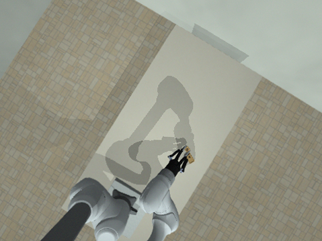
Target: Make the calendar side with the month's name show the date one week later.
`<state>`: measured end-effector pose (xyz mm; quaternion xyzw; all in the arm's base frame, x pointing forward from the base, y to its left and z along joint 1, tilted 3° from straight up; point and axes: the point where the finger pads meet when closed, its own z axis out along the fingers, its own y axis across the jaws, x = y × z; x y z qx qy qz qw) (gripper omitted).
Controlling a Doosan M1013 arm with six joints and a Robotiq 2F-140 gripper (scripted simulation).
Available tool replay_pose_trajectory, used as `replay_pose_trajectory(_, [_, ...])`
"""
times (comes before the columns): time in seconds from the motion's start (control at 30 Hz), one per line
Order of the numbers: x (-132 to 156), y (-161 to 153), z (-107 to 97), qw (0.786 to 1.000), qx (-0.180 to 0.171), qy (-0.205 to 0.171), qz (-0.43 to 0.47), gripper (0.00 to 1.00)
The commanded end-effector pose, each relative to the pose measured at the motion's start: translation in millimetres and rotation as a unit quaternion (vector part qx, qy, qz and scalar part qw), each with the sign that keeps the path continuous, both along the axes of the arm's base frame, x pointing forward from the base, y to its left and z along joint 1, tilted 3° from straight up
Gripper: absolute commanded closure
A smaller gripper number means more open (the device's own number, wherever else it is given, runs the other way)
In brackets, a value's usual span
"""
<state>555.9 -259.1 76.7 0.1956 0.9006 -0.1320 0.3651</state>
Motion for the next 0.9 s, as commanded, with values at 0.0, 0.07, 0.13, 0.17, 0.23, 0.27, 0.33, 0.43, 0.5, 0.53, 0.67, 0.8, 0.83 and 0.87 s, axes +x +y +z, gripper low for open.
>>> replay_pose_trajectory(0.0, [-1,-6,2,1.0,-0.007,0.007,-0.009,0.75])
replay_pose_trajectory(0.07, [-2,-10,2,1.0,-0.011,0.011,-0.013,0.75])
replay_pose_trajectory(0.13, [-4,-14,3,1.0,-0.014,0.015,-0.018,0.75])
replay_pose_trajectory(0.17, [-5,-16,3,1.0,-0.016,0.018,-0.02,0.75])
replay_pose_trajectory(0.23, [-6,-20,4,0.999,-0.018,0.023,-0.024,0.75])
replay_pose_trajectory(0.27, [-7,-22,4,0.999,-0.019,0.026,-0.026,0.75])
replay_pose_trajectory(0.33, [-9,-25,4,0.999,-0.021,0.033,-0.031,0.75])
replay_pose_trajectory(0.43, [-10,-26,4,0.999,-0.021,0.036,-0.033,0.75])
replay_pose_trajectory(0.5, [-13,-29,3,0.998,-0.022,0.043,-0.037,0.75])
replay_pose_trajectory(0.53, [-14,-30,3,0.998,-0.022,0.047,-0.038,0.75])
replay_pose_trajectory(0.67, [-18,-33,1,0.997,-0.019,0.062,-0.044,0.75])
replay_pose_trajectory(0.8, [-21,-32,-1,0.996,-0.013,0.077,-0.046,0.75])
replay_pose_trajectory(0.83, [-22,-32,-2,0.996,-0.011,0.08,-0.046,0.75])
replay_pose_trajectory(0.87, [-22,-31,-3,0.995,-0.009,0.084,-0.046,0.75])
